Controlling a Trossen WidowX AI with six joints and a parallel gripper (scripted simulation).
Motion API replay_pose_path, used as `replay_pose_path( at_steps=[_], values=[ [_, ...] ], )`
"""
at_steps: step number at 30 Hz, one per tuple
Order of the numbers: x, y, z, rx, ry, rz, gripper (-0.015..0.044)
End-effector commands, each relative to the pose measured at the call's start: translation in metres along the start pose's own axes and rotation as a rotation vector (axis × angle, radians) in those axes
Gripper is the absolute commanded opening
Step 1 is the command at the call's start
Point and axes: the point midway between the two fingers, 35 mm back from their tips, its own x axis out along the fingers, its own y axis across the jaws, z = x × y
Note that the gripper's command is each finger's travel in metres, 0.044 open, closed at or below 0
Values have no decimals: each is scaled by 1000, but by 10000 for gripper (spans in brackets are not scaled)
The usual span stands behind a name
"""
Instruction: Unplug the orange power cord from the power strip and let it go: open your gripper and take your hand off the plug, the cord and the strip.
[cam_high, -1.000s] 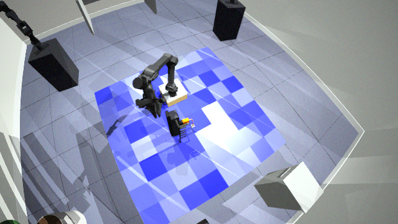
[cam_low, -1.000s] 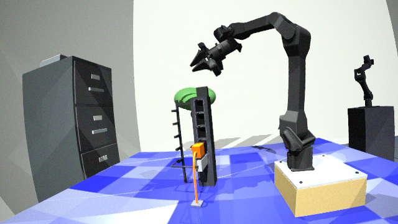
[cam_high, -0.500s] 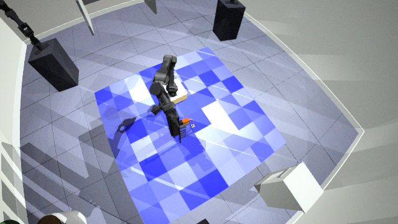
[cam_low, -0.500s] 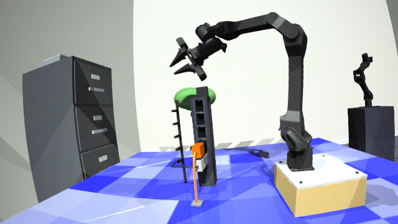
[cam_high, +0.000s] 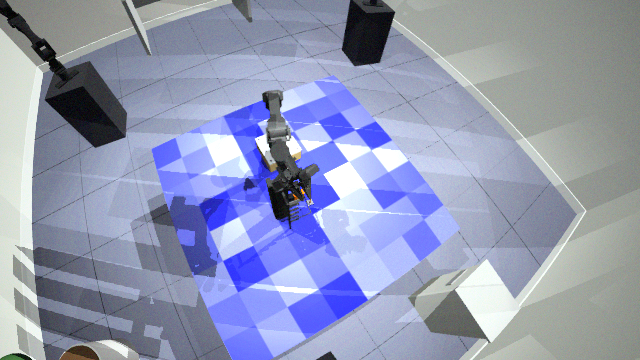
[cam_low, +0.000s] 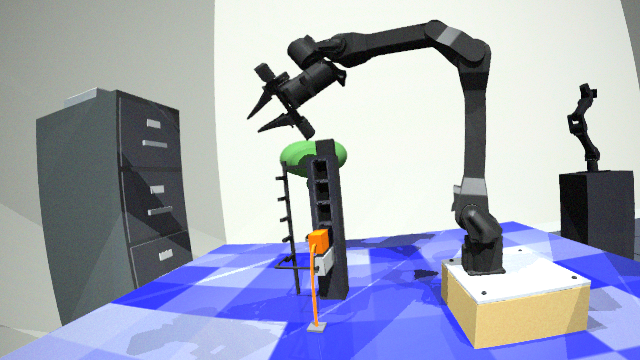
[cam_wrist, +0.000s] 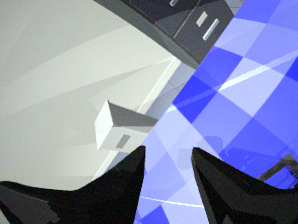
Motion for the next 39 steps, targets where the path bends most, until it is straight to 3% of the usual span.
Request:
replay_pose_path(
  at_steps=[1,7,17,30,36,39],
  values=[
    [14,-5,-21,-229,37,-51,160],
    [28,-17,-44,-530,111,-119,160],
    [50,-68,-128,-1468,566,-146,160],
    [47,-113,-173,-1946,976,-14,160],
    [38,-146,-192,-2141,1277,169,160],
    [38,-147,-193,-2147,1288,178,160]
  ],
)
